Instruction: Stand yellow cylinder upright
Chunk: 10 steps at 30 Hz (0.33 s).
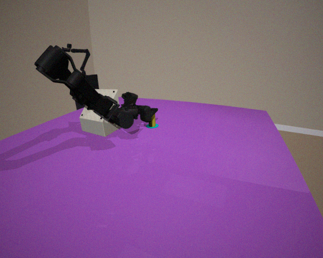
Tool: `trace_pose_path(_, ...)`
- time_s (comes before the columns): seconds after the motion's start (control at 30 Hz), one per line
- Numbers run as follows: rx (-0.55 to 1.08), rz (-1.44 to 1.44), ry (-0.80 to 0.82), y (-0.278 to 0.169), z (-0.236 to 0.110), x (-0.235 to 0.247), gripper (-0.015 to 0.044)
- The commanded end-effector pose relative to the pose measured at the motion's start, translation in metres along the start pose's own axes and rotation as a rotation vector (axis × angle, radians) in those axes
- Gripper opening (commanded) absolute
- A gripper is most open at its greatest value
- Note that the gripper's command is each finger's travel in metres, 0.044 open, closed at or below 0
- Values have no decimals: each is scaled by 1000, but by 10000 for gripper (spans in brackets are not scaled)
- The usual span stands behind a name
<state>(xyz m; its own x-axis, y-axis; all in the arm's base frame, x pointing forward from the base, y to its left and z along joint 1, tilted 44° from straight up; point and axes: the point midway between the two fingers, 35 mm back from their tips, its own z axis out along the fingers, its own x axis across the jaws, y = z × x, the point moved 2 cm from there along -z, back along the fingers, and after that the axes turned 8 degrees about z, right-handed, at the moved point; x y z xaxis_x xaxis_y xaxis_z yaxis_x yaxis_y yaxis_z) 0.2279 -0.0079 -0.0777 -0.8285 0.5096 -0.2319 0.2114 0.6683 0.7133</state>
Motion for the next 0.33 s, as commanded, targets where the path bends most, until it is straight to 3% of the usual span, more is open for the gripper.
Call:
trace_pose_path(0.0, 7, -23, -3, 19, 0, 3, 400)
trace_pose_path(0.3, 3, -59, -18, 53, 0, 11, 400)
